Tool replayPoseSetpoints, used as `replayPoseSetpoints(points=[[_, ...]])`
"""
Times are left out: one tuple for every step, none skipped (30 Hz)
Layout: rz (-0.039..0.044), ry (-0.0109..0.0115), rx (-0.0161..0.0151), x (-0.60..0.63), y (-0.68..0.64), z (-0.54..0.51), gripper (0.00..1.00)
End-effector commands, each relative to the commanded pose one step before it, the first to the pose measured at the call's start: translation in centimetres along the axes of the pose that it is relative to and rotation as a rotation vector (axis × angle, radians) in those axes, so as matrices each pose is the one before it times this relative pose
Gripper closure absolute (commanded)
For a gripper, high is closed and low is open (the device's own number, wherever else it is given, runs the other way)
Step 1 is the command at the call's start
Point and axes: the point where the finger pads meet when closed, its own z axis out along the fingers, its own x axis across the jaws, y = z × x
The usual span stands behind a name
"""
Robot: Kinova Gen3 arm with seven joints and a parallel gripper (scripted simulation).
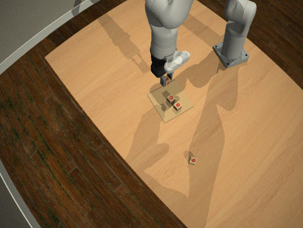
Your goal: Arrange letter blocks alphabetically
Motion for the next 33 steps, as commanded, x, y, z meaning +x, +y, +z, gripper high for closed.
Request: replayPoseSetpoints(points=[[-0.00368,0.00175,0.00028,0.143,0.029,-0.044,0.51],[-0.00930,0.00002,-0.00006,0.035,-0.011,-0.015,0.51],[-0.00452,0.00001,-0.00003,0.017,-0.005,-0.008,0.51],[-0.00080,0.00000,0.00000,0.003,-0.001,-0.001,0.51],[0.00000,0.00000,0.00000,0.000,0.000,0.000,0.51],[0.00000,0.00000,0.00000,0.000,0.000,0.000,0.51],[0.00000,0.00000,0.00000,0.000,0.000,0.000,0.51],[0.00000,0.00000,0.00000,0.000,0.000,0.000,0.51],[0.00000,0.00000,0.00000,0.000,0.000,0.000,0.51],[0.00000,0.00000,0.00000,0.000,0.000,0.000,0.51],[0.00000,0.00000,0.00000,0.000,0.000,0.000,0.51],[0.00000,0.00000,0.00000,0.000,0.000,0.000,0.51],[0.00000,0.00000,0.00000,0.000,0.000,0.000,0.51],[0.00000,0.00000,0.00000,0.000,0.000,0.002,0.51],[-0.00001,0.00000,0.00002,0.000,0.000,0.011,0.51],[-0.00002,-0.00001,0.00004,0.000,0.000,0.029,0.51],[0.00000,0.00000,0.00000,0.000,0.000,0.000,0.51],[0.00000,0.00000,0.00000,0.000,0.000,0.000,0.51],[-0.00003,-0.00002,0.00007,0.001,0.000,0.053,0.51],[-0.00004,-0.00003,0.00009,0.001,0.000,0.083,0.51],[-0.00005,-0.00004,0.00011,0.001,0.001,0.116,0.51],[-0.00003,-0.00005,0.00011,0.000,0.003,0.151,0.51],[-0.00004,-0.00001,0.00006,0.002,0.000,0.199,0.51],[0.00001,0.00000,-0.00002,0.001,0.003,0.242,0.51],[-0.00001,0.00000,0.00002,0.002,0.001,0.281,0.51],[0.00002,0.00000,-0.00003,0.001,0.005,0.318,0.51],[-0.00001,0.00000,0.00002,0.003,0.002,0.354,0.51],[-0.00001,0.00001,0.00001,0.003,0.003,0.387,0.51],[0.00000,0.00000,0.00000,0.003,0.004,0.417,0.51],[0.00000,0.00000,0.00000,0.003,0.004,0.442,0.51],[0.00000,0.00000,0.00000,0.003,0.004,0.462,0.51],[0.00000,0.00000,0.00000,0.003,0.004,0.478,0.51],[0.00000,0.00000,0.00000,0.003,0.004,0.490,0.51]])
